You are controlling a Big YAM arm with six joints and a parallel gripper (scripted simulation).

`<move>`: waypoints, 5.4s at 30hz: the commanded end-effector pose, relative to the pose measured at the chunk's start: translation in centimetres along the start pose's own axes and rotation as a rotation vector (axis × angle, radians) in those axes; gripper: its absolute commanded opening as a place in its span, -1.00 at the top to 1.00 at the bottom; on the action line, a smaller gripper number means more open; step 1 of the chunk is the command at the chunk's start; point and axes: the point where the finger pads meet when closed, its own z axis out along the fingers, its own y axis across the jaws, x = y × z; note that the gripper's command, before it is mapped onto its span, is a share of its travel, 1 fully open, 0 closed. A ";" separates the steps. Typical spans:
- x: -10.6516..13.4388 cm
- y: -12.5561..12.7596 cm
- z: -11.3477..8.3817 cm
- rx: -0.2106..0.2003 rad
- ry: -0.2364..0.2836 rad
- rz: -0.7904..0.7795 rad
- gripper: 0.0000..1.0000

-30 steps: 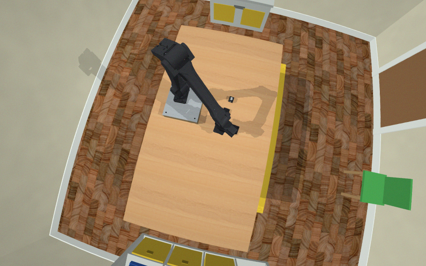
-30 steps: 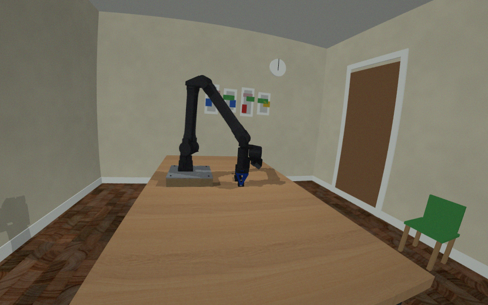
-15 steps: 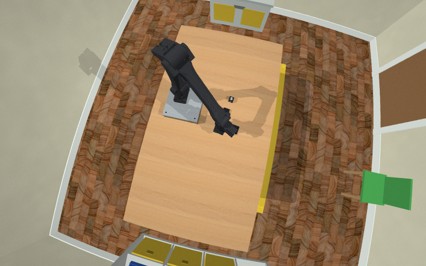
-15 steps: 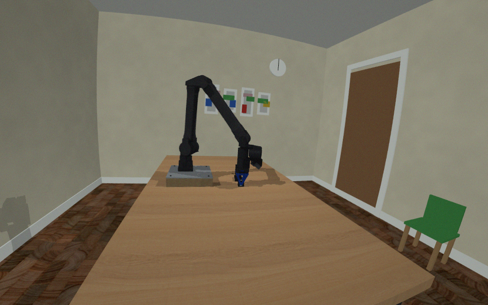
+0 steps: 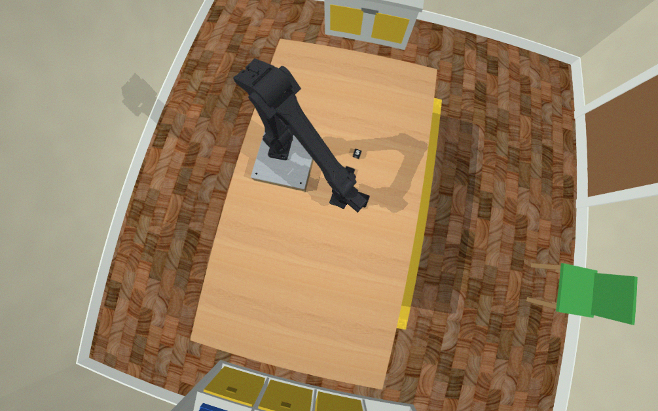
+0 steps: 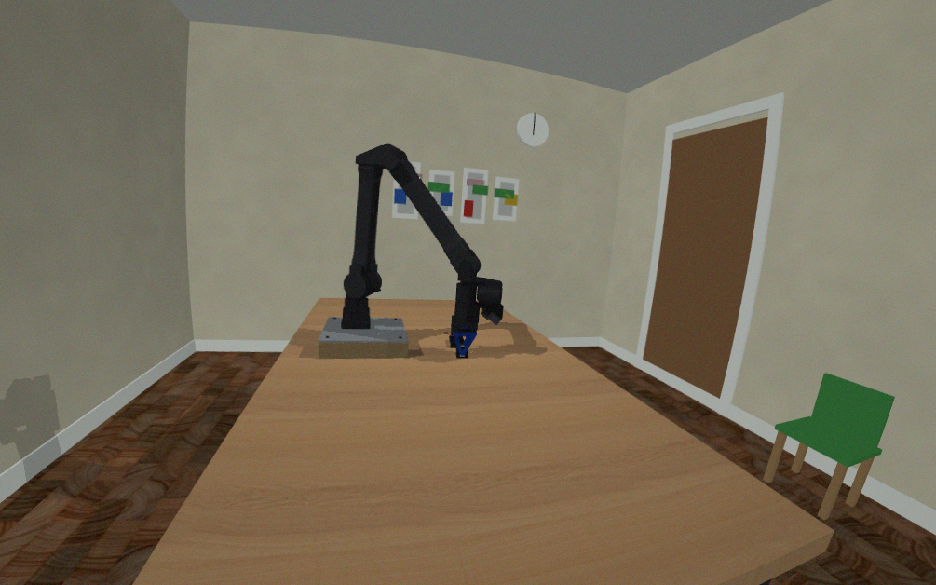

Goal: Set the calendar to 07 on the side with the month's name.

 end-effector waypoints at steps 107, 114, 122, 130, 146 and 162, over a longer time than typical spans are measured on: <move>-2.4 6.5 -9.7 0.010 -0.048 -0.001 -1.00; -1.5 18.0 -9.0 -0.001 -0.031 0.003 -1.00; -1.2 22.0 -9.5 -0.008 -0.041 0.027 -1.00; -1.0 22.9 -9.5 -0.012 -0.044 0.005 0.06; -1.1 22.3 -9.5 -0.012 -0.044 0.012 0.06; -1.1 22.3 -9.3 -0.011 -0.042 0.012 0.06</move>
